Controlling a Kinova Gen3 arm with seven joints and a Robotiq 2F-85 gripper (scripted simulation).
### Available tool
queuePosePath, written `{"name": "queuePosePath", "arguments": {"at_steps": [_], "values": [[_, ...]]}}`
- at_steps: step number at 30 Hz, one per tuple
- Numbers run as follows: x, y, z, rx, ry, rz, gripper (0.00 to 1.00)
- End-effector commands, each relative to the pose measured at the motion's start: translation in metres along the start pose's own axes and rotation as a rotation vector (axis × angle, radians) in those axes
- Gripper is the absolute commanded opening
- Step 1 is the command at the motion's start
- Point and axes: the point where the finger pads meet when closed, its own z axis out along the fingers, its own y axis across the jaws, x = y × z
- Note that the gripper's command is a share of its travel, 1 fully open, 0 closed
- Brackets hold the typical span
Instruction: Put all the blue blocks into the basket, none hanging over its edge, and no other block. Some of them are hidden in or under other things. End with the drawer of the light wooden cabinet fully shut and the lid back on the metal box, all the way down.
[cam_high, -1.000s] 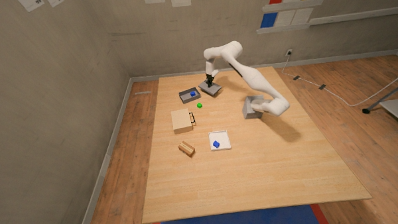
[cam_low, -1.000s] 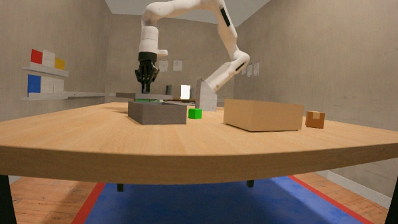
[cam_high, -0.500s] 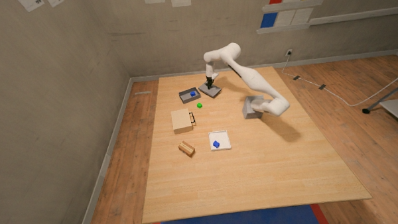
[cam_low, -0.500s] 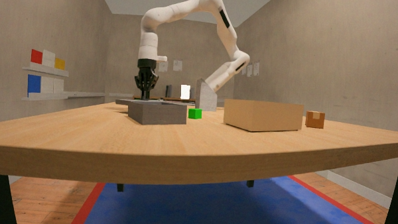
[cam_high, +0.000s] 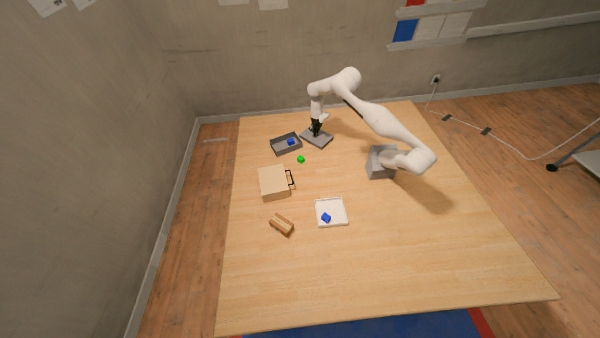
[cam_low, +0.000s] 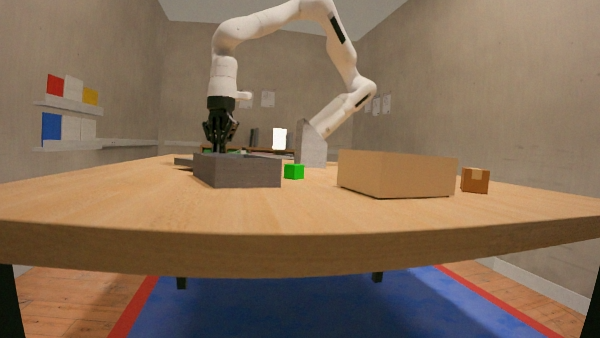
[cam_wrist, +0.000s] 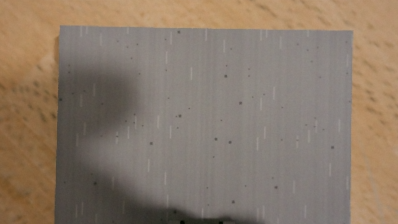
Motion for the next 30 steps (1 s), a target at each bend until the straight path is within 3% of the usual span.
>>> {"name": "queuePosePath", "arguments": {"at_steps": [1, 30], "values": [[-0.0007, 0.0, 0.001, 0.0, -0.002, 0.0, 0.1], [-0.0007, 0.0, 0.008, 0.0, -0.002, 0.0, 0.1]]}}
